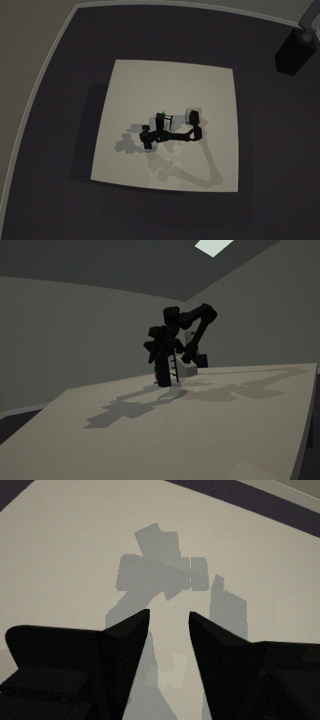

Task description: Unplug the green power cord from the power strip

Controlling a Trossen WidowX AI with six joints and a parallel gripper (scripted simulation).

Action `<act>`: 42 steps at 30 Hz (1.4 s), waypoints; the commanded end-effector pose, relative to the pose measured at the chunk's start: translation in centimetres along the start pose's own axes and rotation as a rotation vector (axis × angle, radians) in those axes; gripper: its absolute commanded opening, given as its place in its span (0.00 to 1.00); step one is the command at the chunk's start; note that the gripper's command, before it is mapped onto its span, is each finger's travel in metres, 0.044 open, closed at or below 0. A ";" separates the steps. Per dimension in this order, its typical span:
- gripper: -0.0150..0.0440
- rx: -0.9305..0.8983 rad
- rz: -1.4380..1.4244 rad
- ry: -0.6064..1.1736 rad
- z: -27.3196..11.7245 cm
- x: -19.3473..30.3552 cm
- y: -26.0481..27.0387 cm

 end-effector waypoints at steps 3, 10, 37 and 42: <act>0.53 0.124 0.198 -0.057 -0.9 -2.6 -5.4; 0.53 0.254 0.426 -0.134 -2.8 -4.7 -11.8; 0.53 0.597 1.675 0.514 -7.9 14.8 -25.5; 0.53 0.626 1.883 0.623 -8.9 17.1 -25.1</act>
Point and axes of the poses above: the point midway between the two fingers, 35 mm back from their tips, its own z axis out along the fingers, its own y axis across the jaws, x = y × z, the point moved 2 cm from there along -z, back along the fingers, and after that the axes turned 1 degree about -z, right-handed, at the moved point
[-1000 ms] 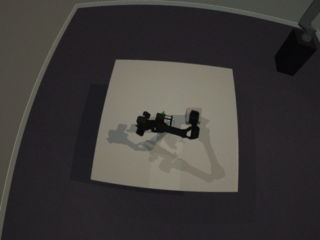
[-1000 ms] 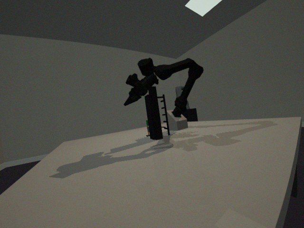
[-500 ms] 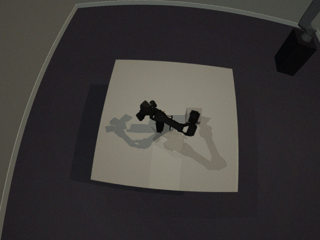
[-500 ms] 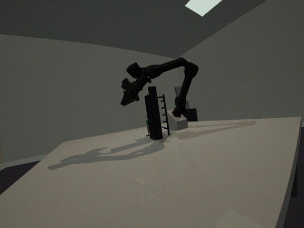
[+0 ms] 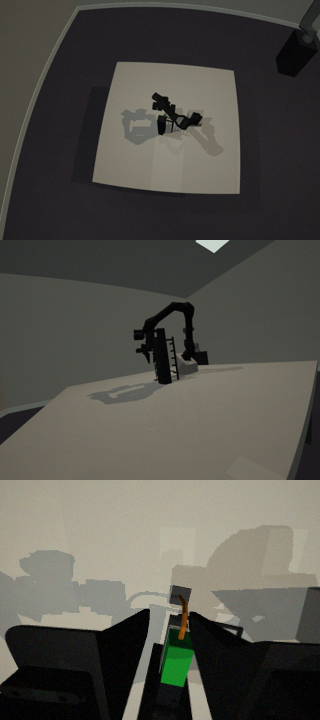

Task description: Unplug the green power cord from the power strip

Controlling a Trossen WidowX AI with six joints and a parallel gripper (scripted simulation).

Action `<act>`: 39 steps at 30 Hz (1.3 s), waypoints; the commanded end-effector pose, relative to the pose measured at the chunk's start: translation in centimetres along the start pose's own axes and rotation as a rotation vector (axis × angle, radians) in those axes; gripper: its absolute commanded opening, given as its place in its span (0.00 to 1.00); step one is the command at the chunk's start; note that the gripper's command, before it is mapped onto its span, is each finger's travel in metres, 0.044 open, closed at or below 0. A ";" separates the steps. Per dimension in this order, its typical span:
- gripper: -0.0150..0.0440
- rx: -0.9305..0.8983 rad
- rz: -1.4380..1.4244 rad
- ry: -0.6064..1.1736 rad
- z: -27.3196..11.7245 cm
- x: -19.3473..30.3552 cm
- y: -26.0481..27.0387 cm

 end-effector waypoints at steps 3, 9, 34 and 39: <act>0.53 0.053 0.125 0.082 0.5 0.2 -1.6; 0.53 0.053 0.125 0.082 0.5 0.2 -1.6; 0.53 0.053 0.125 0.084 0.3 3.6 -1.0; 0.53 0.053 0.125 0.085 0.2 4.2 -1.0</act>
Point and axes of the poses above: the point midway between the two fingers, 35 mm back from their tips, its own z axis out along the fingers, its own y axis across the jaws, x = y × z, the point moved 2 cm from there along -z, back along the fingers, and after that the axes turned 1 degree about -z, right-handed, at the moved point
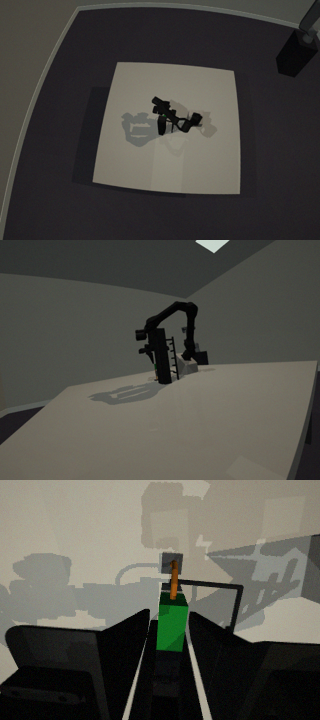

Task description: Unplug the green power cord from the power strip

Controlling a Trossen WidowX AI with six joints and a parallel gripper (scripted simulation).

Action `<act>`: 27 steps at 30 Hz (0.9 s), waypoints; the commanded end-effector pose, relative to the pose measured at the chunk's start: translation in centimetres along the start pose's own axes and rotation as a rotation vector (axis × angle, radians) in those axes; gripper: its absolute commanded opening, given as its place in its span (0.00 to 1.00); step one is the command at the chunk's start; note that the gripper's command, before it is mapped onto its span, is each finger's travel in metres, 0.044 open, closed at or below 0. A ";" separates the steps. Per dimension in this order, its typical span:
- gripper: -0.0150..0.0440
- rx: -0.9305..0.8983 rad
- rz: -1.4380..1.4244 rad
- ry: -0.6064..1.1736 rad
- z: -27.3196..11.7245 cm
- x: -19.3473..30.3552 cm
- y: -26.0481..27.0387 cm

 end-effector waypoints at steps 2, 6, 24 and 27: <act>0.53 0.006 0.009 0.007 0.2 0.4 -0.2; 0.53 0.006 0.009 0.007 0.4 0.4 -0.2; 0.39 0.003 0.001 0.002 1.2 0.4 -0.1; 0.36 0.003 0.001 0.002 1.2 0.4 -0.1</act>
Point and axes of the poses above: the point midway between the two fingers, 35 mm back from their tips, its own z axis out along the fingers, its own y axis across the jaws, x = y × z, the point moved 2 cm from there along -z, back along the fingers, and after that the axes turned 1 degree about -z, right-handed, at the moved point
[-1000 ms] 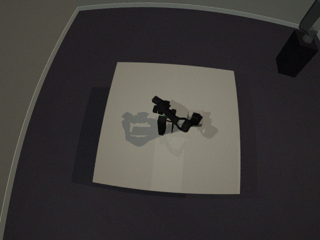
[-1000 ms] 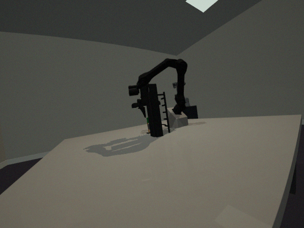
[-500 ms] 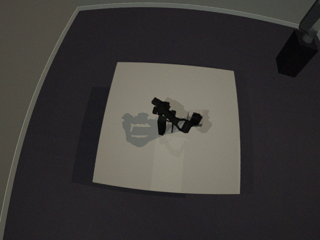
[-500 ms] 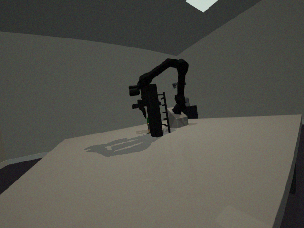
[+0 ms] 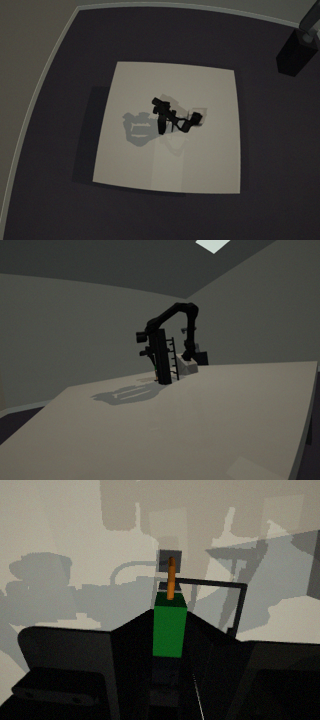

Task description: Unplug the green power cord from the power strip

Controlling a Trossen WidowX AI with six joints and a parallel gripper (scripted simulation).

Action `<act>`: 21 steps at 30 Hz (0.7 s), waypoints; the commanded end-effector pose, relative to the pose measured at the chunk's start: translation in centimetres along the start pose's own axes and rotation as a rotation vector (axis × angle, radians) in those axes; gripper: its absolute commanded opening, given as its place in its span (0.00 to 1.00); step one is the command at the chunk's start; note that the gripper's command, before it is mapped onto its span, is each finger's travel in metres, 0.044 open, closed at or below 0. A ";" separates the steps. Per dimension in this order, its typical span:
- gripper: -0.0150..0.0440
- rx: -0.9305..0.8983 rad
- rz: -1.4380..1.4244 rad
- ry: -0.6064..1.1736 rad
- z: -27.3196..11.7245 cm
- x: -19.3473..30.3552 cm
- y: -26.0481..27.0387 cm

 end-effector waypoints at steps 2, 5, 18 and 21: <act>0.34 -0.003 -0.005 0.000 0.0 0.0 0.1; 0.30 -0.003 -0.005 0.000 0.0 0.0 0.1; 0.25 -0.004 -0.003 -0.003 -0.1 -1.5 0.2; 0.25 -0.004 -0.002 -0.003 -0.1 -2.0 0.2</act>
Point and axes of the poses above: the point midway between the two fingers, 35 mm back from their tips, its own z axis out along the fingers, its own y axis across the jaws, x = y × z, the point moved 2 cm from there along -z, back along the fingers, and after that the axes turned 1 degree about -z, right-handed, at the moved point
